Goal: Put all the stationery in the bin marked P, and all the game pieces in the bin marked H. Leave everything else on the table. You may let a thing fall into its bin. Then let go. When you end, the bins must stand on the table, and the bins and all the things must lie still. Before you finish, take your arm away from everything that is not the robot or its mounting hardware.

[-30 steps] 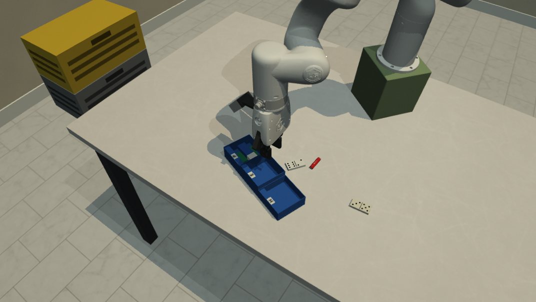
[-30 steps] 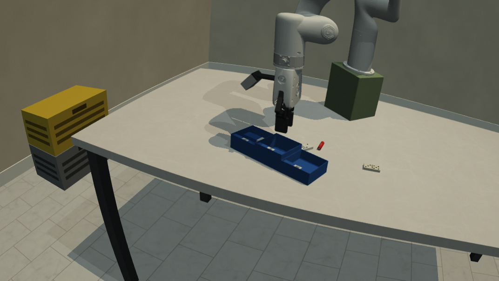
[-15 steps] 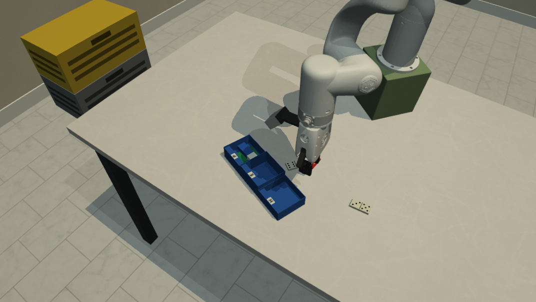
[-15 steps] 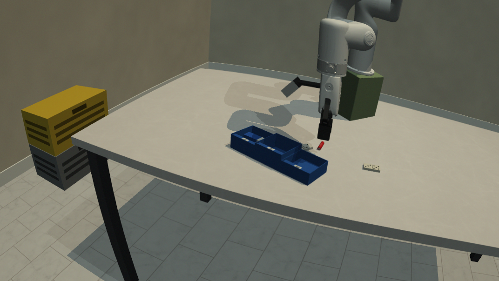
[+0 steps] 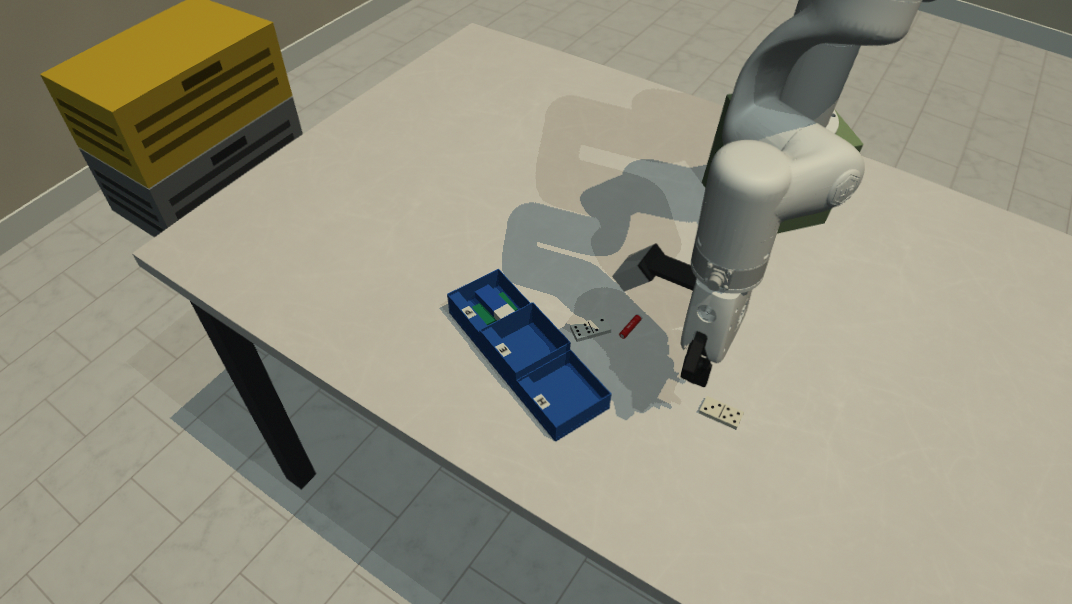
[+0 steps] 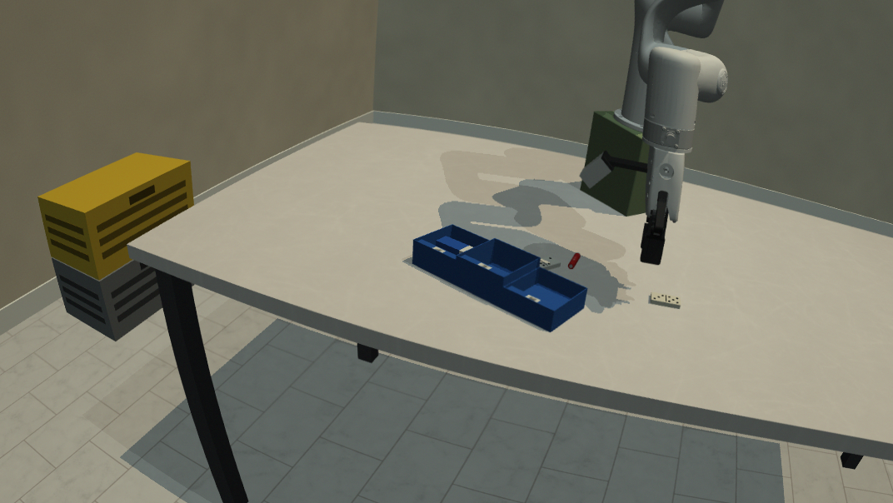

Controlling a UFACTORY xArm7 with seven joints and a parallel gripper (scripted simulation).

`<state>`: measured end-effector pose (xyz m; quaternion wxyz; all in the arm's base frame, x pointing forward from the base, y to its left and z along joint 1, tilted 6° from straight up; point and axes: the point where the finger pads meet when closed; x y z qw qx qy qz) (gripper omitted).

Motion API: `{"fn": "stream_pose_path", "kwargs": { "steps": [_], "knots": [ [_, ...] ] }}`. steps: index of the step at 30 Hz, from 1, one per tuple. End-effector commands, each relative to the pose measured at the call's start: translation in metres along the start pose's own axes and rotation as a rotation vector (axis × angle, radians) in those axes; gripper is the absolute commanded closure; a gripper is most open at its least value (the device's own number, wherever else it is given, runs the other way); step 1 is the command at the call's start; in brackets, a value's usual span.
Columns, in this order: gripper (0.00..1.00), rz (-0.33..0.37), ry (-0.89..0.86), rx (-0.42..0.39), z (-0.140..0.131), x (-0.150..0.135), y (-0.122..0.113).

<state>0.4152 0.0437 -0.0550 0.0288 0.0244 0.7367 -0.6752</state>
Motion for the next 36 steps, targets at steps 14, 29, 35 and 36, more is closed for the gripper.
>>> {"fn": "stream_pose_path", "kwargs": {
  "steps": [14, 29, 35, 36],
  "knots": [
    [0.59, -0.005, 0.0, 0.011, -0.049, -0.002, -0.001],
    [0.59, -0.005, 0.0, 0.012, -0.042, -0.001, -0.001],
    [0.59, -0.005, 0.0, 0.011, -0.042, -0.001, -0.001],
    [0.59, -0.005, 0.0, 0.011, -0.041, -0.001, -0.001]
  ]
}}
Point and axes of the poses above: the point where the finger pads meet when closed, its own y axis out along the fingers, its own x axis across the jaws, z = x × y, and after that the axes turned 1 degree about y, right-handed
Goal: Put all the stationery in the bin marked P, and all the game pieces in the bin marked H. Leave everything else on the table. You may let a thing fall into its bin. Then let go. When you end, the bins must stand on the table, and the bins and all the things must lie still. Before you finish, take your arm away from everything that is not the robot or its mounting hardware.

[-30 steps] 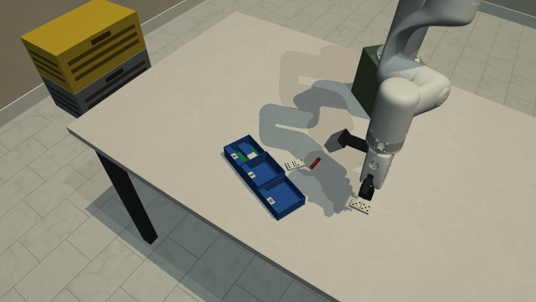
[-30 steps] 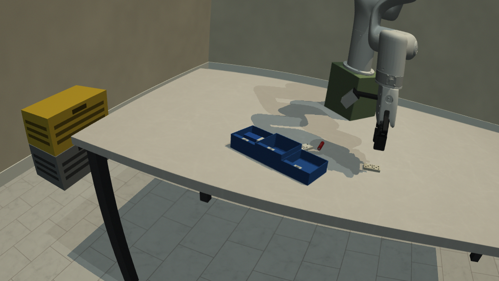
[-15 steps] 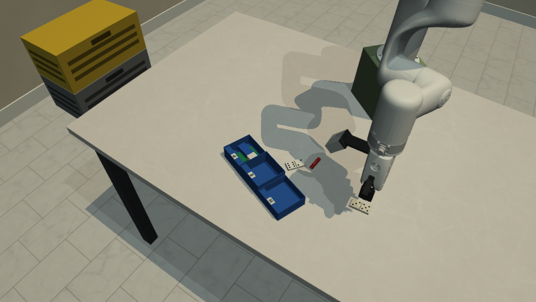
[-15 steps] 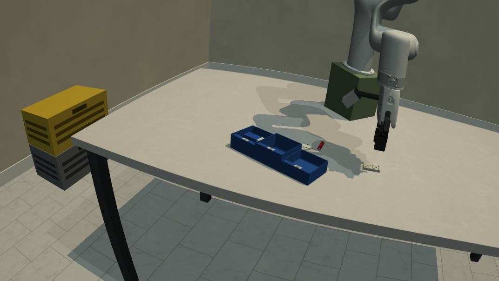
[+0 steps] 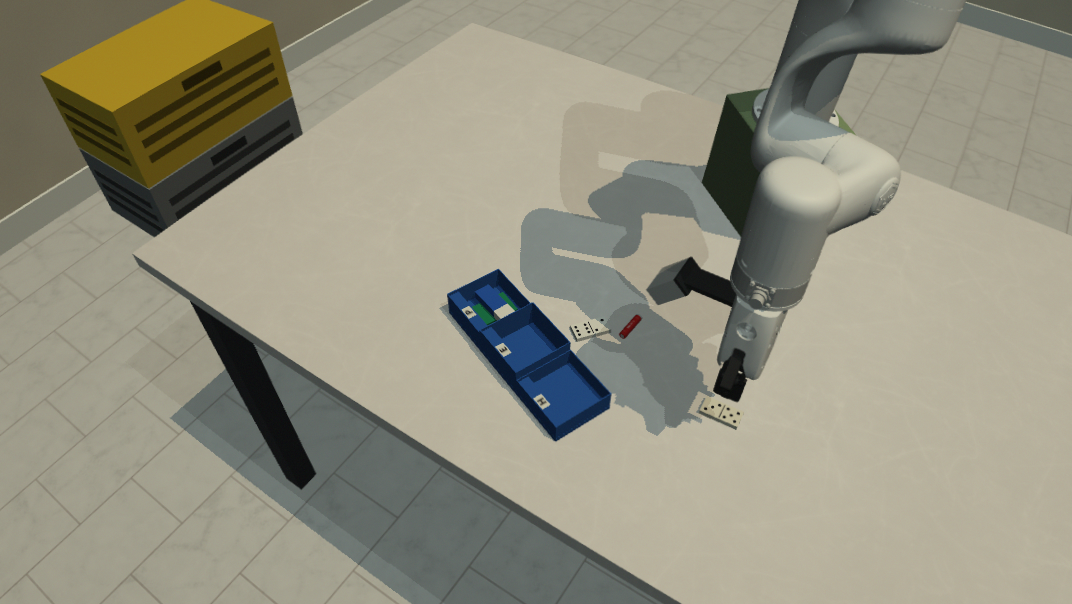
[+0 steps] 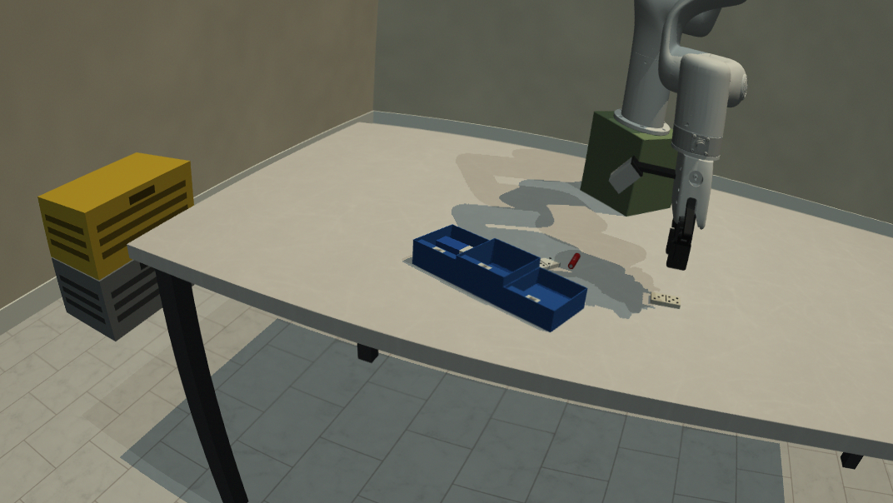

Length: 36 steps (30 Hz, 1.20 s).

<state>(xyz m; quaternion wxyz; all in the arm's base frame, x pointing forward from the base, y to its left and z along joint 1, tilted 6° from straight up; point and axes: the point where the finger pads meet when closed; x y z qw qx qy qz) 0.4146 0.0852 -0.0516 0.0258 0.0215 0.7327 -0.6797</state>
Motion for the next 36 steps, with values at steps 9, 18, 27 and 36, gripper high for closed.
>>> {"fn": "stream_pose_path", "kwargs": {
  "steps": [9, 18, 27, 36],
  "knots": [
    [0.59, 0.004, 0.0, -0.001, 0.0, -0.001, -0.001],
    [0.59, 0.004, 0.0, -0.001, 0.0, -0.001, -0.001],
    [0.59, 0.003, 0.0, 0.0, 0.0, -0.001, 0.015],
    [0.59, 0.003, 0.0, 0.0, 0.0, -0.002, 0.051]
  ]
}}
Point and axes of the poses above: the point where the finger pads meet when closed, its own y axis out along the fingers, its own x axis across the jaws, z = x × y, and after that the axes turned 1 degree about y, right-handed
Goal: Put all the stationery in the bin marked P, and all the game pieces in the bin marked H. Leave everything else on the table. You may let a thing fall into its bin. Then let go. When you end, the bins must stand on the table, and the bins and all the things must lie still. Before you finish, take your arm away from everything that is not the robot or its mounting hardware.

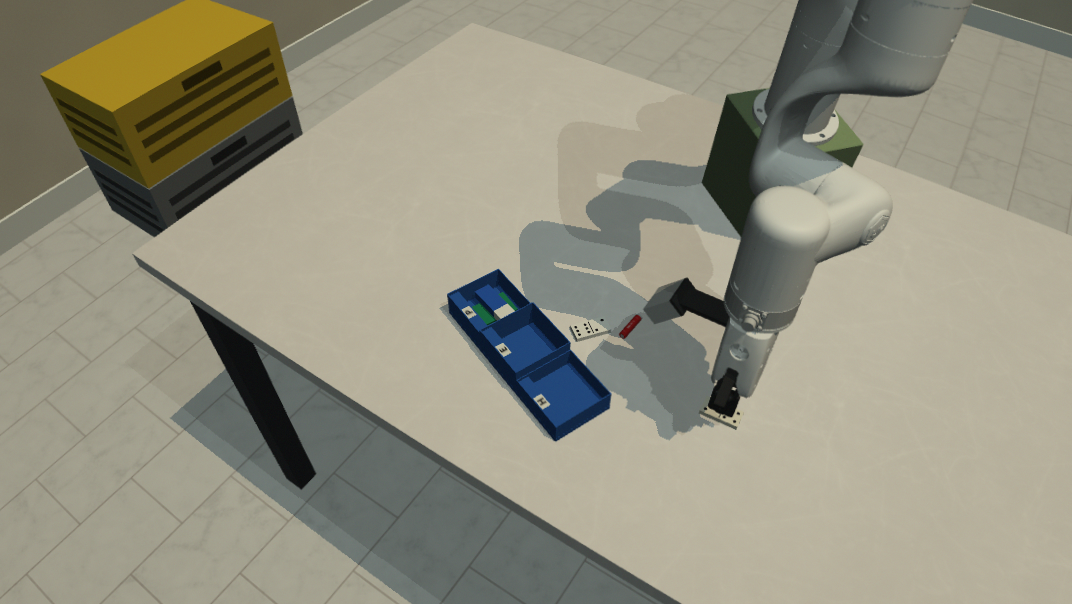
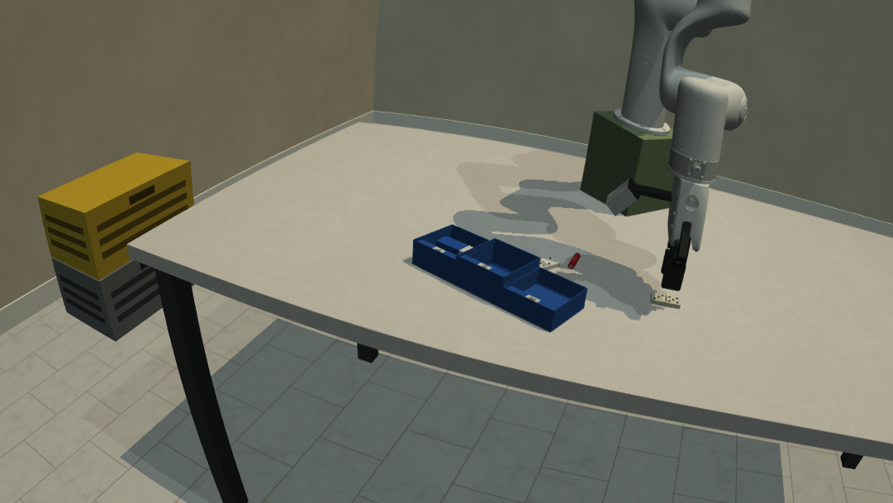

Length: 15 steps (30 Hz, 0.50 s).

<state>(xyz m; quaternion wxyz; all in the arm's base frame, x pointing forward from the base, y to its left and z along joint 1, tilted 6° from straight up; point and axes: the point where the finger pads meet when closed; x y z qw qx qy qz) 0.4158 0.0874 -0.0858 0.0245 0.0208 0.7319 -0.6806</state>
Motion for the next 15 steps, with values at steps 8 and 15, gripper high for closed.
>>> {"fn": "stream_pose_path", "kwargs": {
  "steps": [8, 15],
  "knots": [
    [0.59, 0.006, -0.001, -0.003, 0.0, -0.004, 0.021],
    [0.59, 0.006, -0.001, -0.003, 0.0, -0.003, 0.03]
  ]
}}
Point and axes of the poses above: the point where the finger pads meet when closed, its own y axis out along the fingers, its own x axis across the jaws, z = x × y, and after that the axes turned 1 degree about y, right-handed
